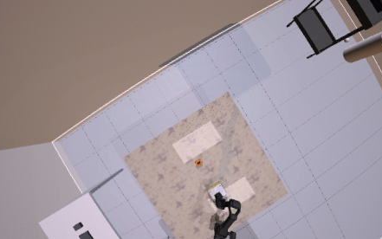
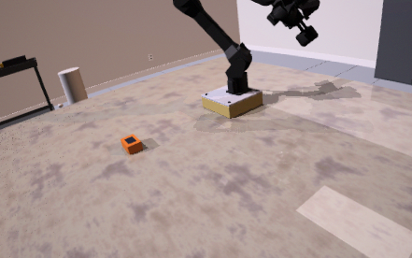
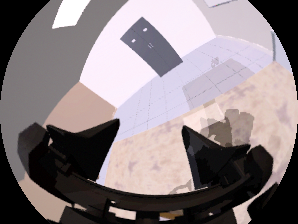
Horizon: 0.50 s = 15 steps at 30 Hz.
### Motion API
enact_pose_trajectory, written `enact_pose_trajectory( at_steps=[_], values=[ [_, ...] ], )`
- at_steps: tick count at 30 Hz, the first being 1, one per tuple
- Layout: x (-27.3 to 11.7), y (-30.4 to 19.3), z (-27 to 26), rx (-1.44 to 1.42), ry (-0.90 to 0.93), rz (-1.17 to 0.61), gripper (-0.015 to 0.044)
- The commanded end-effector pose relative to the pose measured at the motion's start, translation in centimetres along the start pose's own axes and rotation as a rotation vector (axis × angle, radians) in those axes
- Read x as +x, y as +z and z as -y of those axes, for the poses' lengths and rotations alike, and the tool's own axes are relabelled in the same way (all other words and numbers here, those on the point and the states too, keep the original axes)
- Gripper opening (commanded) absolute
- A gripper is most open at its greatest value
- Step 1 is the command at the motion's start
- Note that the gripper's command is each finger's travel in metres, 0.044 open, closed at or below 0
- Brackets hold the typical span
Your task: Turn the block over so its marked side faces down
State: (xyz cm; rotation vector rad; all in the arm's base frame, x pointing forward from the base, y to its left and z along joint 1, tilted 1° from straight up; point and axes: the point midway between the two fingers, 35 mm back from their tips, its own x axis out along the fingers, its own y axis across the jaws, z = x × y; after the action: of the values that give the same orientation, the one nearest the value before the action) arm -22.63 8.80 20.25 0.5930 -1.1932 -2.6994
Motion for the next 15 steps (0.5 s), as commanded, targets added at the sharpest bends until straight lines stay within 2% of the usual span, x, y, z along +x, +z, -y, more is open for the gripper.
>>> enact_pose_trajectory(
  at_steps=[1,7,15],
  values=[
    [-0.1,0.1,0.2,0.004,-0.008,0.004,0.0426],
    [-4.0,4.0,5.3,0.127,-0.246,0.143,0.0440],
    [-13.1,6.9,12.6,0.344,-0.583,0.333,0.0440]
  ],
)
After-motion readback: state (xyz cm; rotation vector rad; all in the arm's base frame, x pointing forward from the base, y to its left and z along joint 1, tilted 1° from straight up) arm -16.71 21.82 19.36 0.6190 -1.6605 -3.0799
